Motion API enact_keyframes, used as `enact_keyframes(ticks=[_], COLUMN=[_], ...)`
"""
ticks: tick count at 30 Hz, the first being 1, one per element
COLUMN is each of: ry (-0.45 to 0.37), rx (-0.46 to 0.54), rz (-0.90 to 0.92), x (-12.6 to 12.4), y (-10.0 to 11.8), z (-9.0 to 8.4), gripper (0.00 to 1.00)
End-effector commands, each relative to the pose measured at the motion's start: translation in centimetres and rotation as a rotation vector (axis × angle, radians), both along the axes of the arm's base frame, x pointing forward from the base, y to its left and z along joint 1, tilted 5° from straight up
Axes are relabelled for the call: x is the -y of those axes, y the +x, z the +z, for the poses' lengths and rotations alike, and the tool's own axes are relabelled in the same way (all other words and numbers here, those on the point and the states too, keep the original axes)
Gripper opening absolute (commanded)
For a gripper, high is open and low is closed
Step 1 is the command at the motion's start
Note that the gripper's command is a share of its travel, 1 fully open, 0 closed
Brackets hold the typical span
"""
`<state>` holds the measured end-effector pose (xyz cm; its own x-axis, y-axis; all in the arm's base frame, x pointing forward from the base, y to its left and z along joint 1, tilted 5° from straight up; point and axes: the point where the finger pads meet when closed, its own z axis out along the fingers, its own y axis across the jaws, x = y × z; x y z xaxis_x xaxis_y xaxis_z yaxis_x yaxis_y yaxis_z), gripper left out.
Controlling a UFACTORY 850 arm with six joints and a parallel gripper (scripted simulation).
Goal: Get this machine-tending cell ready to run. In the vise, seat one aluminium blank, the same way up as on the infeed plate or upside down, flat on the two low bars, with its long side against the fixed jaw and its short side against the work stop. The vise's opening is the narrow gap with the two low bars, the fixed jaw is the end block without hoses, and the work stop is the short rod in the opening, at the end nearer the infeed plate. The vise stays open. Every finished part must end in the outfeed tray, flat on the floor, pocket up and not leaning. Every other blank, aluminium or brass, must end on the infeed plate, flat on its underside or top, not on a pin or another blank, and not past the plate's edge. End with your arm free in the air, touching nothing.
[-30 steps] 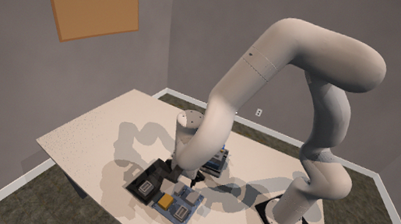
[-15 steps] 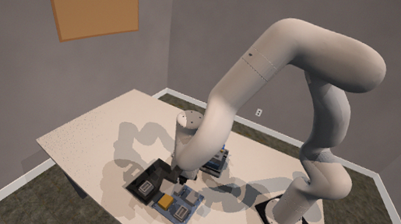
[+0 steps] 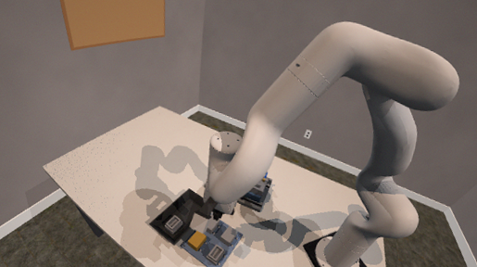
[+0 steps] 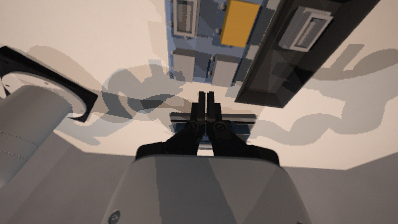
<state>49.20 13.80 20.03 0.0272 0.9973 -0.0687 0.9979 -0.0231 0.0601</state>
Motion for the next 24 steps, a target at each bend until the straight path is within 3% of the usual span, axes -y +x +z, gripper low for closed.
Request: enact_keyframes(ticks=[1,16,24], ry=[0.001,0.001,0.001], rx=[0.002,0.002,0.002], rz=[0.0,0.0,0.0], x=[0.0,0.0,0.1], y=[0.1,0.1,0.2], z=[0.1,-0.3,-1.3], gripper=[0.0,0.0,0.0])
